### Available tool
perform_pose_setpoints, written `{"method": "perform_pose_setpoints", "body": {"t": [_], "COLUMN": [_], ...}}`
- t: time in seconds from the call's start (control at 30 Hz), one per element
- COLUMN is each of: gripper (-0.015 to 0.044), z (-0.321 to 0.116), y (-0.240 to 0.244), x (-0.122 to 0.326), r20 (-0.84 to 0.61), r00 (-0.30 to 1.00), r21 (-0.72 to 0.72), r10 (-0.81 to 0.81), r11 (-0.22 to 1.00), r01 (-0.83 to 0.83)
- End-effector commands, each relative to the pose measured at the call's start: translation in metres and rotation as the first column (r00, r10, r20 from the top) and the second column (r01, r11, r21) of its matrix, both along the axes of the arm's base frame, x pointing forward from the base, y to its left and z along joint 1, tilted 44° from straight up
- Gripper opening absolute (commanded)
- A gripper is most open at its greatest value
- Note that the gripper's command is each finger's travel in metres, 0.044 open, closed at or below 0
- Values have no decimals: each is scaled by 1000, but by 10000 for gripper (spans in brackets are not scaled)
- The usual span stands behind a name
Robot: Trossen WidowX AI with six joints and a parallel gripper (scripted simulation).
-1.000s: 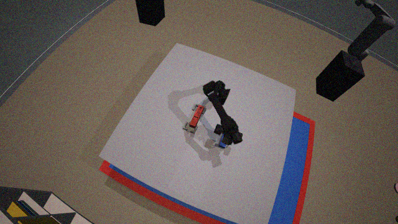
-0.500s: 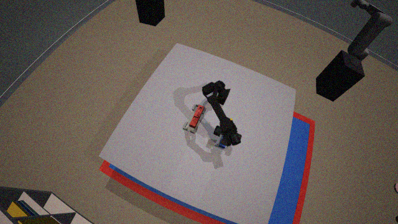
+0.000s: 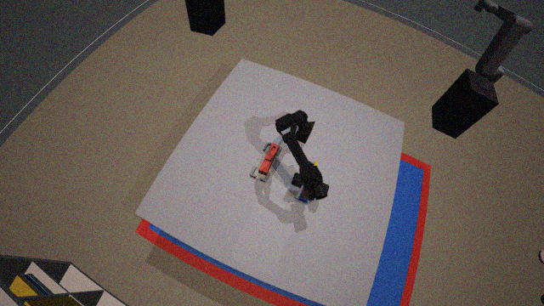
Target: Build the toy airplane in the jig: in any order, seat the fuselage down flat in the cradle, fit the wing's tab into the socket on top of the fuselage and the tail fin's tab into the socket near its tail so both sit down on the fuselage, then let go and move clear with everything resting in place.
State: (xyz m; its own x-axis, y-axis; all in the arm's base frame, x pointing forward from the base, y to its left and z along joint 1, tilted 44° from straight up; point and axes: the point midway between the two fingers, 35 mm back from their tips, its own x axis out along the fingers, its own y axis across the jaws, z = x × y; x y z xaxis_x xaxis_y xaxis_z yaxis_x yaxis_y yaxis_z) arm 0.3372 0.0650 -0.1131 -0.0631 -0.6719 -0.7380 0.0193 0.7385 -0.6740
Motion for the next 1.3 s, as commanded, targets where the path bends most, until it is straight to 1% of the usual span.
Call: {"method": "perform_pose_setpoints", "body": {"t": [0.0, 0.1, 0.3, 0.47, 0.5, 1.27], "gripper": [256, 177, 138, 6, 0, 0], "z": [-1, -1, -1, 2, 3, 49], "y": [-1, -1, -1, 1, 2, 49], "x": [0, 0, 0, 1, 1, 10], "r20": [0, 0, 0, -1, -1, -3], "r00": [1000, 1000, 1000, 1000, 1000, 1000], "r21": [-4, -4, -4, -3, -2, 4], "r10": [5, 5, 5, 1, -1, -4], "r11": [1000, 1000, 1000, 1000, 1000, 1000], "r01": [-5, -5, -5, -1, 1, 4]}}
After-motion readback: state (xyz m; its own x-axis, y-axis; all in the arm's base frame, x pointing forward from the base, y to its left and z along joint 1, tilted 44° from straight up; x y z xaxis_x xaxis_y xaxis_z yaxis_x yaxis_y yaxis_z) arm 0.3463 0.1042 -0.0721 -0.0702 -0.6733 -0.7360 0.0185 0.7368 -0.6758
